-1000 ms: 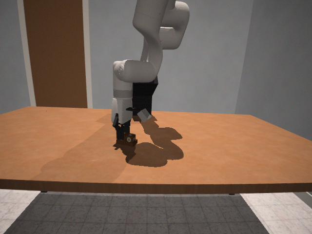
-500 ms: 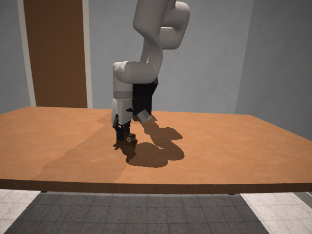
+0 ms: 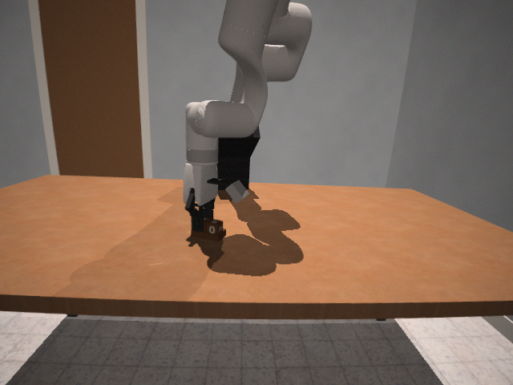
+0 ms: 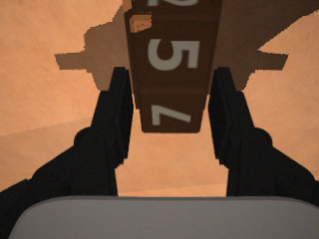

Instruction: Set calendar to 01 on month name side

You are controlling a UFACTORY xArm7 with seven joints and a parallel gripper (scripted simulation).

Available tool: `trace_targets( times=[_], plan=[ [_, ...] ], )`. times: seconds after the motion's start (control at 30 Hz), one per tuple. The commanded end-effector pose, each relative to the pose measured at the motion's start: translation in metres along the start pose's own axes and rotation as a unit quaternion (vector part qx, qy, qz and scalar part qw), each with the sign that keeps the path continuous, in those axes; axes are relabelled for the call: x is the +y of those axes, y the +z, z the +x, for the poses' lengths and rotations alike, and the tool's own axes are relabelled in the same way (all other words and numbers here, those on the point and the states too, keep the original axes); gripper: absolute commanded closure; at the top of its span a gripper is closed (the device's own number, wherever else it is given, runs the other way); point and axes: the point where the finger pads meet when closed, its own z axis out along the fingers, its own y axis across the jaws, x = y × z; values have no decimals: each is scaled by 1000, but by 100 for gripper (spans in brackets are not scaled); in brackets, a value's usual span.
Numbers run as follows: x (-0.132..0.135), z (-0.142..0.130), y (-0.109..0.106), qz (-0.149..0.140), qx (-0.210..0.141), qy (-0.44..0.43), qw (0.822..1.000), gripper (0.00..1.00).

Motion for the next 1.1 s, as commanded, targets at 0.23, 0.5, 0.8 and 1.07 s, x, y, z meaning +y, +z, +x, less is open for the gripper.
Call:
trace_targets(
  times=[0.23, 0.5, 0.8, 1.07],
  plan=[
    [0, 0, 0, -1, 0, 0, 1000, 51],
    [0, 0, 0, -1, 0, 0, 1000, 71],
    [0, 0, 0, -1, 0, 0, 1000, 71],
    [0, 0, 0, -1, 0, 0, 1000, 71]
  ],
)
